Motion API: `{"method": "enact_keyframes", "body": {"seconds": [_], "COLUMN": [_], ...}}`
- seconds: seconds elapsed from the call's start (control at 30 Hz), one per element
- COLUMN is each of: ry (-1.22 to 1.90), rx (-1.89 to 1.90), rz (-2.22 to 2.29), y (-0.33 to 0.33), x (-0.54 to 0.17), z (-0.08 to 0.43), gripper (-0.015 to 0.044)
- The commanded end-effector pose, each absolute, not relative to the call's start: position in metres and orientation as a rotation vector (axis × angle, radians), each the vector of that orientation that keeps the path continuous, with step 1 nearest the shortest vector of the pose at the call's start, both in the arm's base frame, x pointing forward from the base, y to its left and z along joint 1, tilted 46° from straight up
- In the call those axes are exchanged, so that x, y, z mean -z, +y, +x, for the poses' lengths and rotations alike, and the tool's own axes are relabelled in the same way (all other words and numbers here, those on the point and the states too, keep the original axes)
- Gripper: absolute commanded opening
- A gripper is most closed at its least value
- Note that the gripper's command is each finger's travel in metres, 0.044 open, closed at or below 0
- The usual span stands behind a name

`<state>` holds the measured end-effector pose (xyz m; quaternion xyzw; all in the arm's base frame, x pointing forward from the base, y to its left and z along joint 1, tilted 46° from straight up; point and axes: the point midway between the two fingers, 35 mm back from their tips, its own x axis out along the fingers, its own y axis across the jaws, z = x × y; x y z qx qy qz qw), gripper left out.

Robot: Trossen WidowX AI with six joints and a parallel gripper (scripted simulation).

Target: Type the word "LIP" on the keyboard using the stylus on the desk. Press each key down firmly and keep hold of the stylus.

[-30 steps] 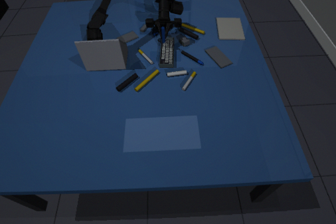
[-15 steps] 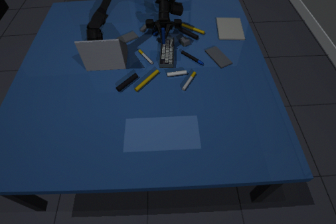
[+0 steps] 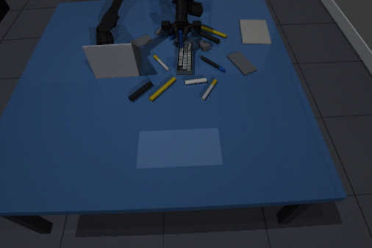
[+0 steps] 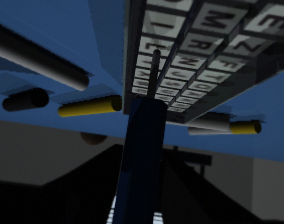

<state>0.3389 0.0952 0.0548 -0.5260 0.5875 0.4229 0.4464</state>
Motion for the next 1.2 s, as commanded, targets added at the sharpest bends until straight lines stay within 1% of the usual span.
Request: {"method": "enact_keyframes", "body": {"seconds": [0.0,0.1,0.23,0.5,0.53,0.57,0.83,1.17], "ry": [1.453,1.454,1.453,1.453,1.453,1.453,1.454,1.454], "rx": [-1.052,-1.051,-1.042,-1.042,-1.042,-1.043,-1.051,-1.052], "rz": [-1.301,-1.302,-1.291,-1.291,-1.291,-1.292,-1.302,-1.301], "y": [0.085,0.072,0.073,0.073,0.073,0.074,0.084,0.098], "x": [-0.065,-0.077,-0.076,-0.076,-0.077,-0.078,-0.094,-0.08], "z": [0.338,0.337,0.338,0.338,0.338,0.338,0.339,0.34], "gripper": [0.0081,0.0081,0.0085,0.0031,0.0005,0.0,0.0,0.0]}}
